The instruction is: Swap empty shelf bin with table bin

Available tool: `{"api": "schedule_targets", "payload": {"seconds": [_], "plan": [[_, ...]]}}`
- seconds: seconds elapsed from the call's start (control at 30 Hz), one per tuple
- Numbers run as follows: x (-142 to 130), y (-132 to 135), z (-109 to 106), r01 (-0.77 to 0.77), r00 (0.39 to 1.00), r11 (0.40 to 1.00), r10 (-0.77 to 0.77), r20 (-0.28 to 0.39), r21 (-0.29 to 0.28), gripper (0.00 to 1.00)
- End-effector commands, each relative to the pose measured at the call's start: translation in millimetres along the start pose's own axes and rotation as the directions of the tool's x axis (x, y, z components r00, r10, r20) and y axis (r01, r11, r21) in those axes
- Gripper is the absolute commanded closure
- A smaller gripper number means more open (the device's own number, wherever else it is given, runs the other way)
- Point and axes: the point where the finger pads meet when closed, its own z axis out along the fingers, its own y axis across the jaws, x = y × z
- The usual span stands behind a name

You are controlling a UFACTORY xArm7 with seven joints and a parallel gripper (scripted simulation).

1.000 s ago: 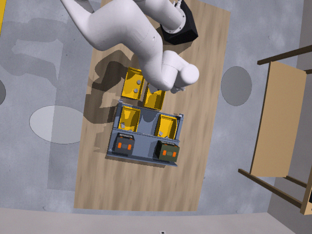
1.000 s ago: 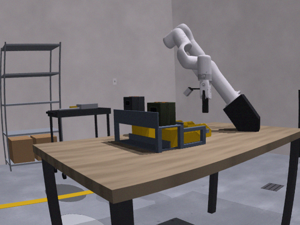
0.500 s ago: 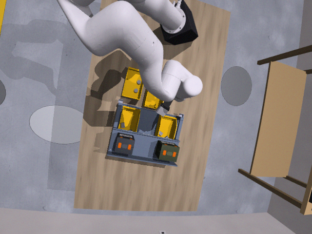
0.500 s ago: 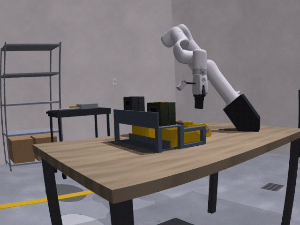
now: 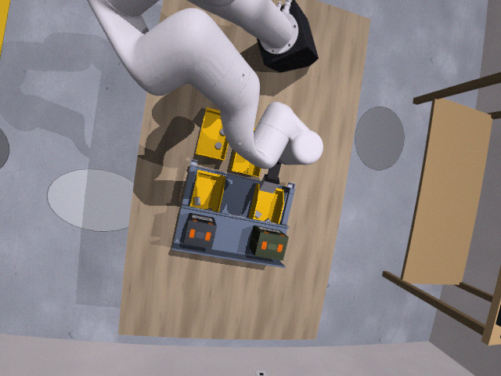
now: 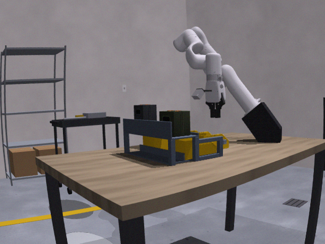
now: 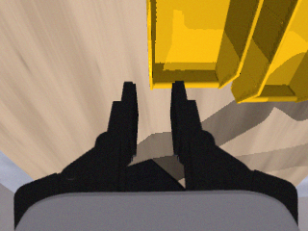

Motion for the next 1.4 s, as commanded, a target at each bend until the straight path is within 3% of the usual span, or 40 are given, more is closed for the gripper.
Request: {"api": "schedule_targets", "payload": {"seconds": [0.0,0.97,1.37], "plan": [[1.1,-0.8,-1.2,0.003,1.000,1.000,-0.003,-0.001,0.002,0.74],[1.3,-0.7,0.3,0.002,1.000,1.000,-0.002,-0.001,0.002,0.74],[1.4,-1.2,12.0,0.003,1.000,1.000,-0.003,-0.001,0.002,0.74]]}}
